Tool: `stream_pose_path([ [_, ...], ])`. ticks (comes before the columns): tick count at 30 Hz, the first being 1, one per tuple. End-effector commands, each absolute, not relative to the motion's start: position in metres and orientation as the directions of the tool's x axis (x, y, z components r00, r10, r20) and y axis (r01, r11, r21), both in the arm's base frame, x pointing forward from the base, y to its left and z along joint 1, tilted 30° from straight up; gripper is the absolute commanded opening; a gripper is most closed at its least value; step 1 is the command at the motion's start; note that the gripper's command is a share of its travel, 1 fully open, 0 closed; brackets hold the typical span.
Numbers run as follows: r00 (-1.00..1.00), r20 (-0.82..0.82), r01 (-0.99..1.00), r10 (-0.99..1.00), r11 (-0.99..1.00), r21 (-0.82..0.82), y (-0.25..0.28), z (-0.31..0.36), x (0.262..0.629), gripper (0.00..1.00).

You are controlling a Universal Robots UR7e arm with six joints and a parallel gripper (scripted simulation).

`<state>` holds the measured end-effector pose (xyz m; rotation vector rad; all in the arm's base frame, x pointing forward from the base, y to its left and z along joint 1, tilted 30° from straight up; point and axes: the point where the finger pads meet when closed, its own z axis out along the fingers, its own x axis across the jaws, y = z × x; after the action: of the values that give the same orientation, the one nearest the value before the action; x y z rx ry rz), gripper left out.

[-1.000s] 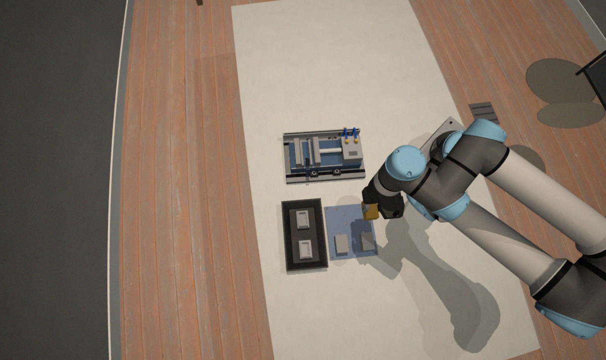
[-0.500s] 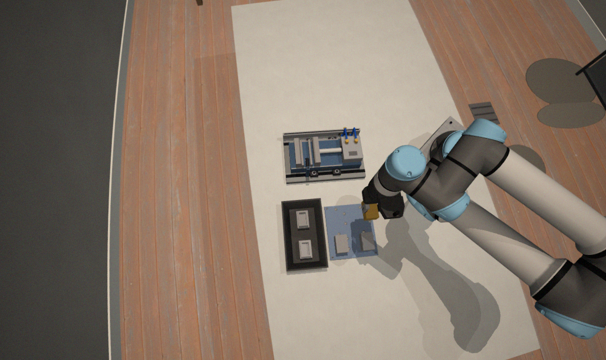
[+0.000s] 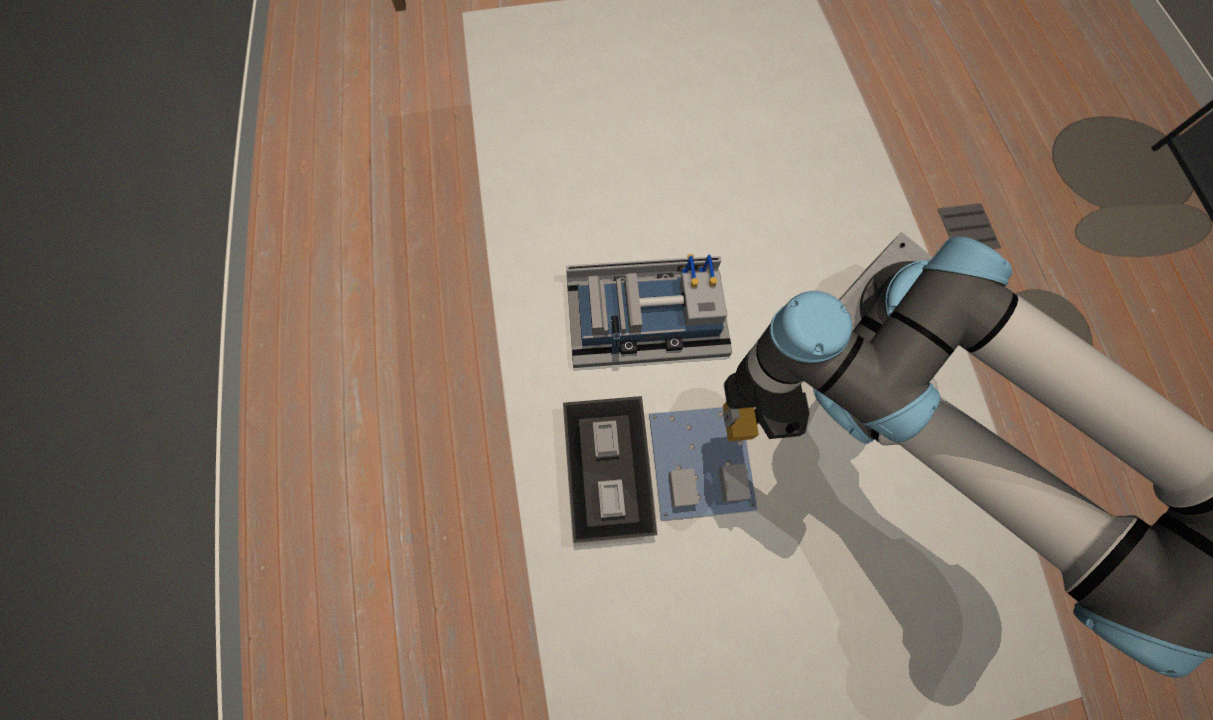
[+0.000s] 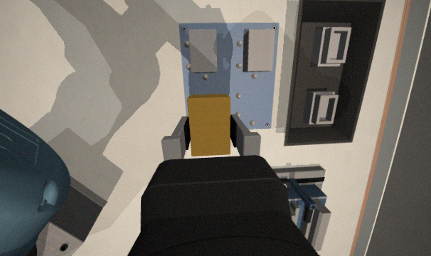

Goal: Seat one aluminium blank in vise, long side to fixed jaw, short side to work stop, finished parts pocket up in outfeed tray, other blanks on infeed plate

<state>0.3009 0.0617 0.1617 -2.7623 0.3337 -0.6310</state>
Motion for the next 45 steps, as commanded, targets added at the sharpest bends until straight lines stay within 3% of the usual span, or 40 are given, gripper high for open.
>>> stream_pose_path([
  [1, 0.877, 0.387, -0.158, -0.284, -0.932, -0.326, 0.062, 0.160, 0.302, 0.00],
  [45, 0.877, 0.387, -0.158, -0.284, -0.932, -0.326, 0.078, 0.098, 0.334, 0.00],
])
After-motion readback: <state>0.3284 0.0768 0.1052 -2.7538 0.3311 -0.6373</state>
